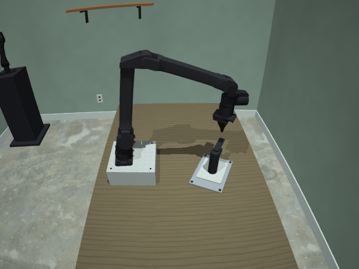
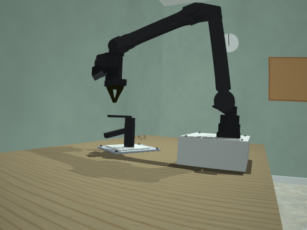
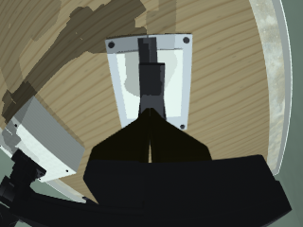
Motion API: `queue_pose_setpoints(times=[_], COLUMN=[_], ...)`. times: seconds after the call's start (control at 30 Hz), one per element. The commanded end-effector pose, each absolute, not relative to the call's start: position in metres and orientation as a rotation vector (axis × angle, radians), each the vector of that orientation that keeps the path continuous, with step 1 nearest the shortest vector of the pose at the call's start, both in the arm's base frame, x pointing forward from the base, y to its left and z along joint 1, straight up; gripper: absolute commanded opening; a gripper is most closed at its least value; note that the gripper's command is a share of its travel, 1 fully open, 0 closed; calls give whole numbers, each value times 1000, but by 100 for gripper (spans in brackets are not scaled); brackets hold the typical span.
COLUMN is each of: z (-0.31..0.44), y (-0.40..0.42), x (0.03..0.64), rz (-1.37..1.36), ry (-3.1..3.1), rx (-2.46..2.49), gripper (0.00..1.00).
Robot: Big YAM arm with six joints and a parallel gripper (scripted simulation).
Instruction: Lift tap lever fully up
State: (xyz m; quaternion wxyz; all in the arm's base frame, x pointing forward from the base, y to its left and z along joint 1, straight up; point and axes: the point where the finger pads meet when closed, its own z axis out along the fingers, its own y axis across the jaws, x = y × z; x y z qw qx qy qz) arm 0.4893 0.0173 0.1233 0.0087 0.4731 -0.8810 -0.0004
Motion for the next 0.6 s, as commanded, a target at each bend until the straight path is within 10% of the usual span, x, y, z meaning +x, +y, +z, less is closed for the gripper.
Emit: queue_pose_setpoints(times=[0.0,0.5,0.53,0.57], z=[163,163,163,163], y=[20,21,21,21], x=[507,507,507,507], rz=[55,55,55,55], ry=[-2800,-2799,-2799,-2799], rx=[1539,1540,1541,1541], gripper=[0,0,62,62])
